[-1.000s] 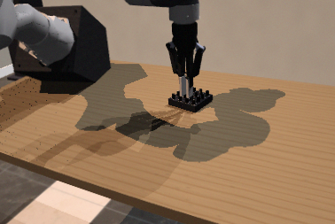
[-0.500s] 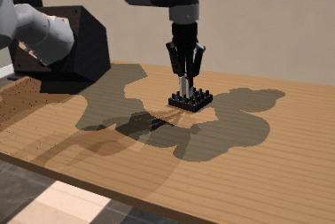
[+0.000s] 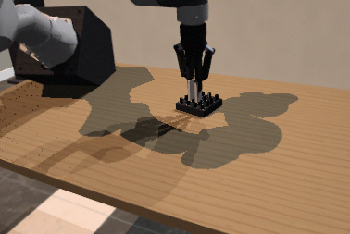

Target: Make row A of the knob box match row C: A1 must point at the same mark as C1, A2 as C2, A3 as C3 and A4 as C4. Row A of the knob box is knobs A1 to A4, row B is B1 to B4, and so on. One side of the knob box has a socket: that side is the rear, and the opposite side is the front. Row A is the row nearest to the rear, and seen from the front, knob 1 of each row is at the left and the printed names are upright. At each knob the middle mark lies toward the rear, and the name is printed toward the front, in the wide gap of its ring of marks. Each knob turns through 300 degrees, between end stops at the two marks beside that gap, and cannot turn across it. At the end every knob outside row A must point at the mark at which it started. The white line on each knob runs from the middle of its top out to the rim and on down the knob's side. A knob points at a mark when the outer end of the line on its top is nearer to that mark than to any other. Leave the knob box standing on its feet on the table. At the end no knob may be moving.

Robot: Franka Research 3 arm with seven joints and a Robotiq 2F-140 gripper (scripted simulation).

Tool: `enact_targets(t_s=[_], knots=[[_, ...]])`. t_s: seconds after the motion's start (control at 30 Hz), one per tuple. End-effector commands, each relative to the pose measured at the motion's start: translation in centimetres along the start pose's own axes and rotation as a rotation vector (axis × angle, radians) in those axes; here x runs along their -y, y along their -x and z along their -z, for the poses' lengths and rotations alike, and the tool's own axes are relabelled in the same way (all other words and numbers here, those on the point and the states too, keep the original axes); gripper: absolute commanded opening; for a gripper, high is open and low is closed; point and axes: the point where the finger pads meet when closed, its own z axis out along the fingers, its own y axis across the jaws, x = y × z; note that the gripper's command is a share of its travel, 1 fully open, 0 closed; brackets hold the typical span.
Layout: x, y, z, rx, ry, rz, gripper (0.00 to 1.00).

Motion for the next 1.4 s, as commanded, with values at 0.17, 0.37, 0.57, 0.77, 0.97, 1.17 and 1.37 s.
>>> enact_targets(t_s=[0.17,0.37,0.57,0.77,0.97,1.17,1.37], knots=[[-0.17,0.02,-0.13,0.0,0.001,-0.003,0.12],[-0.17,0.02,-0.13,0.0,0.001,-0.003,0.12],[-0.17,0.02,-0.13,0.0,0.001,-0.003,0.12],[-0.17,0.02,-0.13,0.0,0.001,-0.003,0.12],[-0.17,0.02,-0.14,0.0,0.001,-0.003,0.12],[-0.17,0.02,-0.31,0.0,0.001,-0.003,0.12],[-0.17,0.02,-0.58,0.0,0.001,-0.003,0.12]])
